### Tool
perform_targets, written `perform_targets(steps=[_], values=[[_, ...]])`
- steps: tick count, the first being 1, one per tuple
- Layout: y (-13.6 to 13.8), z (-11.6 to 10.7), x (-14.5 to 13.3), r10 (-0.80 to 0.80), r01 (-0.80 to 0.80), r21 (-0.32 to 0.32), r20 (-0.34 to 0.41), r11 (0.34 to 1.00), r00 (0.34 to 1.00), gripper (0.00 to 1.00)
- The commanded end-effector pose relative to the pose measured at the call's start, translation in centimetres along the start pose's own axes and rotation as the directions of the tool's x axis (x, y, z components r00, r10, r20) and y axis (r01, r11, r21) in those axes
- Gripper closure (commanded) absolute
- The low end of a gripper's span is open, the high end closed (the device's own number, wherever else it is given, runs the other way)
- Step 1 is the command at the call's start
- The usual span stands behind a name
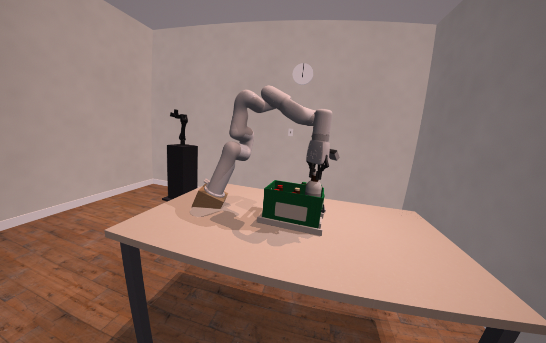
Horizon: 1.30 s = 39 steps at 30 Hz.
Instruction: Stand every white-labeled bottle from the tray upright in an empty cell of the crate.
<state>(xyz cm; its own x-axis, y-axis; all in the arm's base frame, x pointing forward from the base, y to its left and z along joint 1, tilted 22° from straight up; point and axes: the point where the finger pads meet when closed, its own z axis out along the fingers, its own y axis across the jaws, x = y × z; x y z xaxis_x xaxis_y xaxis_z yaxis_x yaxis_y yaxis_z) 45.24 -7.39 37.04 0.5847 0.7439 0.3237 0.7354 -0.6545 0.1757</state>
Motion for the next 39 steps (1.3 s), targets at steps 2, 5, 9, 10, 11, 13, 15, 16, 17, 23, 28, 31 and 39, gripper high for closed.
perform_targets(steps=[2,5,9,10,11,13,15,16,17,23,28,31,39], values=[[0.12,0.09,0.09,-0.001,0.001,-0.006,-0.003,1.000,1.000,1.00],[0.12,0.31,0.10,-0.001,0.001,-0.006,-0.003,1.000,1.000,1.00],[0.12,0.52,0.10,-0.001,0.001,-0.006,-0.003,1.000,1.000,1.00],[0.12,0.55,0.10,-0.001,0.001,-0.006,-0.003,1.000,1.000,1.00],[0.12,0.58,0.10,-0.001,0.001,-0.006,-0.003,1.000,1.000,1.00],[0.12,0.63,0.10,-0.001,0.001,-0.006,-0.003,1.000,1.000,1.00],[0.12,0.64,0.10,-0.001,0.001,-0.006,-0.003,1.000,1.000,1.00],[0.12,0.64,0.10,-0.001,0.001,-0.006,-0.003,1.000,1.000,1.00],[0.12,0.65,0.10,-0.001,0.001,-0.006,-0.003,1.000,1.000,1.00],[0.12,0.66,0.10,-0.001,0.001,-0.006,-0.003,1.000,1.000,1.00],[0.12,0.66,0.10,-0.001,0.001,-0.006,-0.003,1.000,1.000,1.00],[0.12,0.66,0.10,-0.001,0.001,-0.006,-0.003,1.000,1.000,1.00],[0.12,0.71,0.10,-0.001,0.001,-0.006,-0.003,1.000,1.000,1.00]])
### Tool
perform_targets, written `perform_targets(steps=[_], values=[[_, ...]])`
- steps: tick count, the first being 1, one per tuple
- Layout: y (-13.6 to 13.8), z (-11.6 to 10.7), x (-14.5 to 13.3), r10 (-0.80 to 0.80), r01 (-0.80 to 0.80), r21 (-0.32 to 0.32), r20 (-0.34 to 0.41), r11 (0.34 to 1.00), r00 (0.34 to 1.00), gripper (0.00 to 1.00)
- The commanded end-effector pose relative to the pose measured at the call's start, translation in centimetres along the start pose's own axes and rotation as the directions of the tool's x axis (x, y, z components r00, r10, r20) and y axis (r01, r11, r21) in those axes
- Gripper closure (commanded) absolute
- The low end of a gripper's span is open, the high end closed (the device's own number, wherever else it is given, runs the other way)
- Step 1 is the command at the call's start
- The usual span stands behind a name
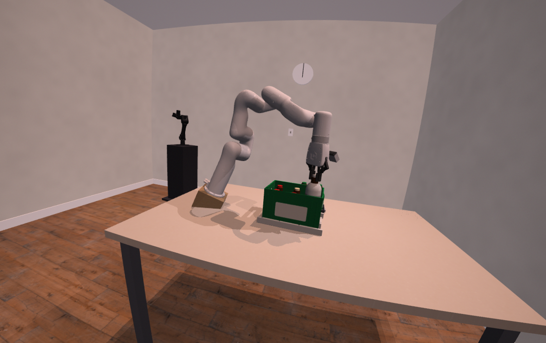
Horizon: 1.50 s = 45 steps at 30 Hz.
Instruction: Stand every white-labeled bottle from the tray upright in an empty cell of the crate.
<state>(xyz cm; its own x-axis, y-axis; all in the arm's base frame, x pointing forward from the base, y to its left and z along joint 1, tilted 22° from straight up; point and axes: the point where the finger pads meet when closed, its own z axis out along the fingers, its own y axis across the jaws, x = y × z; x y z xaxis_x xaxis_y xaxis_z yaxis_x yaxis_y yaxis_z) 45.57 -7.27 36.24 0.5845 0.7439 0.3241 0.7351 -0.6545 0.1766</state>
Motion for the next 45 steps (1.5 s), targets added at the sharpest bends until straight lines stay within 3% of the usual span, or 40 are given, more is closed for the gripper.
perform_targets(steps=[1,45], values=[[0.1,-0.1,0.1,-0.001,0.001,-0.005,-0.002,1.000,1.000,1.00],[0.1,3.4,0.1,-0.001,0.001,-0.005,-0.002,1.000,1.000,1.00]])
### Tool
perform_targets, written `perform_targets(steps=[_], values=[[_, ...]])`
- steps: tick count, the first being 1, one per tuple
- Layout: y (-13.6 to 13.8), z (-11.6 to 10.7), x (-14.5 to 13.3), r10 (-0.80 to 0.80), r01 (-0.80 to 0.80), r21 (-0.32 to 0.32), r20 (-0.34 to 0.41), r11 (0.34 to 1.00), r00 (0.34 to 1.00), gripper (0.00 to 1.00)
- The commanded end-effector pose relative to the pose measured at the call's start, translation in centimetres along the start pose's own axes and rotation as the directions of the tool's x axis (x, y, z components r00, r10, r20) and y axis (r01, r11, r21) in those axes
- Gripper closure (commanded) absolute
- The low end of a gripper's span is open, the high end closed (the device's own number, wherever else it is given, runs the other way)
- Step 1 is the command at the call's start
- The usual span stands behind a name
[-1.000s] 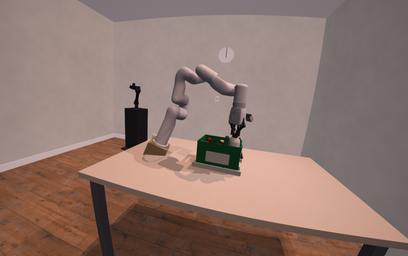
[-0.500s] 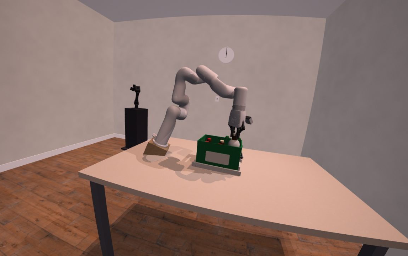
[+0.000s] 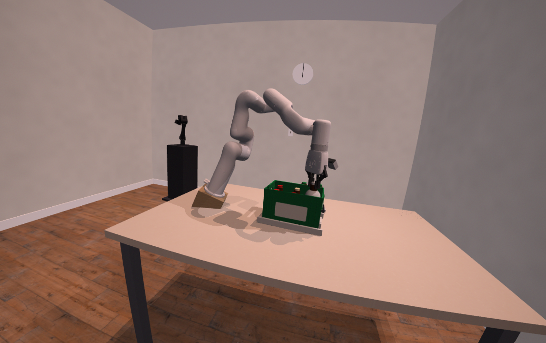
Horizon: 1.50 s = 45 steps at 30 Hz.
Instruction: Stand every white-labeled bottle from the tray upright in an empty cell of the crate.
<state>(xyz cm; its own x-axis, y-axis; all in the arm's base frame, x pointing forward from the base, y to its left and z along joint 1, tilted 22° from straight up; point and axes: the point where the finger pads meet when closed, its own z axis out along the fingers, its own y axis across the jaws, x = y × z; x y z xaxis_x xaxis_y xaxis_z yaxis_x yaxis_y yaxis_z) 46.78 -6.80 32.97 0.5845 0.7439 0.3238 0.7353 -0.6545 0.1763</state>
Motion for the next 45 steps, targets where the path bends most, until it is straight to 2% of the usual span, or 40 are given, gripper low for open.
perform_targets(steps=[1,45], values=[[0.12,-0.07,0.09,-0.001,0.001,-0.005,-0.002,1.000,1.000,1.00],[0.13,0.81,0.10,-0.001,0.001,-0.005,-0.002,1.000,1.000,1.00]])
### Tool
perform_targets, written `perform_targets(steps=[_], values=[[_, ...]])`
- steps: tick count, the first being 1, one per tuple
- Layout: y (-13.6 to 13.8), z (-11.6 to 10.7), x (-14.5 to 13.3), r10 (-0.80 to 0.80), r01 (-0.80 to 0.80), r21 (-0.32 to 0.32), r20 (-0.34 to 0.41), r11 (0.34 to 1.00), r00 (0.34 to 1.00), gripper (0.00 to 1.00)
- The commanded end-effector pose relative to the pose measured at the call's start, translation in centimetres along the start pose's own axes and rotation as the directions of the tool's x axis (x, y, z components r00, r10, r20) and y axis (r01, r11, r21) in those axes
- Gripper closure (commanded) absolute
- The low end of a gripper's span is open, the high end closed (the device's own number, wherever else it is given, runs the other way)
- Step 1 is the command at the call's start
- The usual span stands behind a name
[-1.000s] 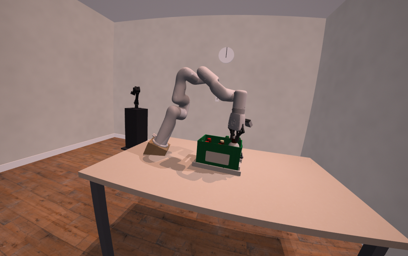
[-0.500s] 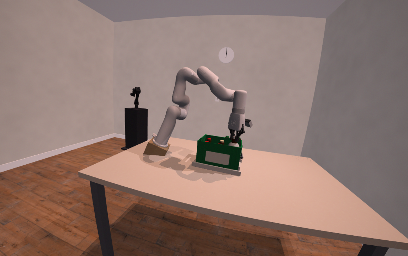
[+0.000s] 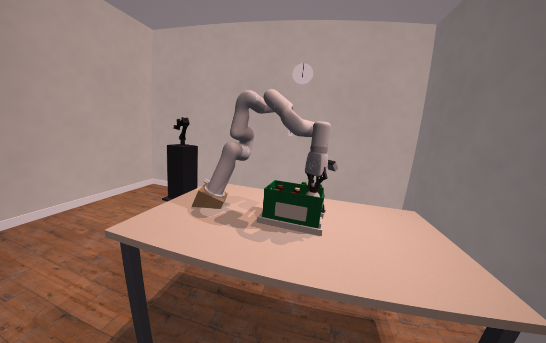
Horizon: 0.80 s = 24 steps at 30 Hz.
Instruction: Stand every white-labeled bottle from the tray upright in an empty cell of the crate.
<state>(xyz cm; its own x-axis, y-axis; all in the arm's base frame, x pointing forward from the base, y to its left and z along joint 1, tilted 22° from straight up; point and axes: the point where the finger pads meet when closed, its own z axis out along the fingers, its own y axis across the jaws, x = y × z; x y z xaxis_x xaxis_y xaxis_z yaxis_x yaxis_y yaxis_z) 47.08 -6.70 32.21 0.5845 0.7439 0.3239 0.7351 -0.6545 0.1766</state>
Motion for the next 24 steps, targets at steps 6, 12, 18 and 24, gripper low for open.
perform_targets(steps=[6,12,18,24], values=[[0.1,0.3,0.1,-0.001,0.001,-0.005,-0.002,1.000,1.000,1.00],[0.1,1.0,0.1,-0.001,0.001,-0.005,-0.002,1.000,1.000,1.00],[0.1,1.7,0.1,-0.001,0.001,-0.005,-0.002,1.000,1.000,1.00],[0.1,2.2,0.1,-0.001,0.001,-0.005,-0.002,1.000,1.000,1.00]])
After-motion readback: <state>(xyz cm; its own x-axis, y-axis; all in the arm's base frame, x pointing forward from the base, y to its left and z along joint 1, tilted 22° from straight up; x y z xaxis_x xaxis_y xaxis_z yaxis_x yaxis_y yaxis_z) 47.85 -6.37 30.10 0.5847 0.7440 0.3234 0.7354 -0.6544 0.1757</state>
